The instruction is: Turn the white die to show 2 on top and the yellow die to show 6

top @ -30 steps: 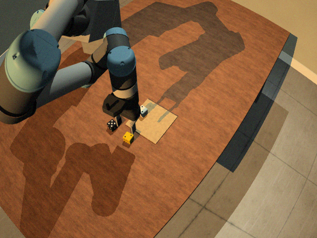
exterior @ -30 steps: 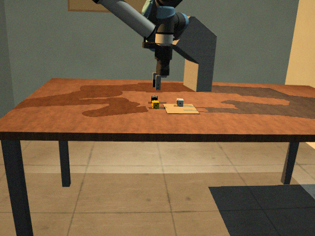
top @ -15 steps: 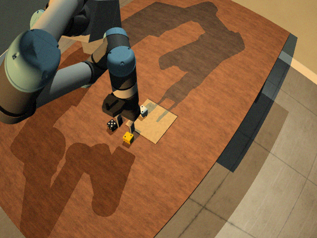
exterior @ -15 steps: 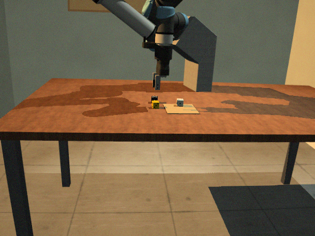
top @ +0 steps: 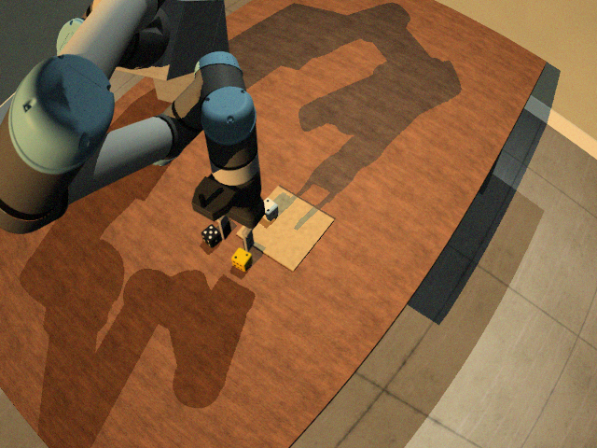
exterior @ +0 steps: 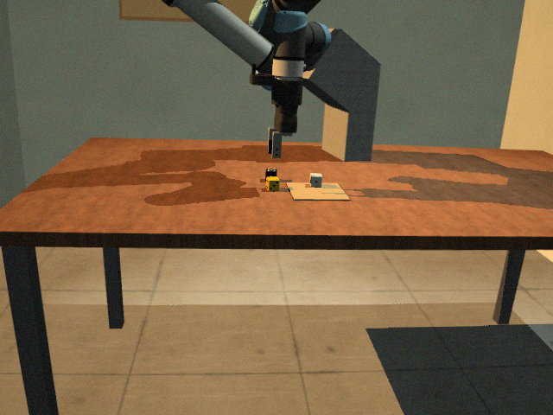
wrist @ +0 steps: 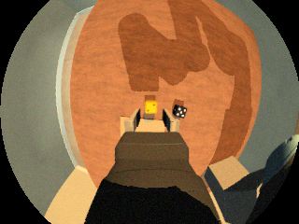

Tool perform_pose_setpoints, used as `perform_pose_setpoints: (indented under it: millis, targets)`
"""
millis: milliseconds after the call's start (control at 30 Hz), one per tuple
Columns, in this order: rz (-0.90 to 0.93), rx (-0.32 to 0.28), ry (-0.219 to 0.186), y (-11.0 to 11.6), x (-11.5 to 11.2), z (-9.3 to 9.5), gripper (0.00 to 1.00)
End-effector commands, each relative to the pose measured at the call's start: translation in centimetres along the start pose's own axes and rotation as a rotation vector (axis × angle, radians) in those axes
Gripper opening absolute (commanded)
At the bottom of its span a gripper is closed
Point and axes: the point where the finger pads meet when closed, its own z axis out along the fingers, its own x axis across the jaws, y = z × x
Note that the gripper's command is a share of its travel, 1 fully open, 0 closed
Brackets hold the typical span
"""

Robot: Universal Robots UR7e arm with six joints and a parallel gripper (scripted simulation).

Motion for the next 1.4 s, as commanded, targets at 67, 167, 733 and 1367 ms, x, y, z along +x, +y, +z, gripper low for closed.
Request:
perform_pose_setpoints:
  millis: [67,167,733,1367]
  targets:
    - [0.0,0.0,-0.001,0.0,0.0,0.0,0.87]
    - [0.0,0.0,-0.001,0.0,0.0,0.0,0.87]
    - [0.0,0.0,-0.001,0.0,0.0,0.2,0.87]
    - [0.0,0.0,-0.001,0.0,0.0,2.1,0.87]
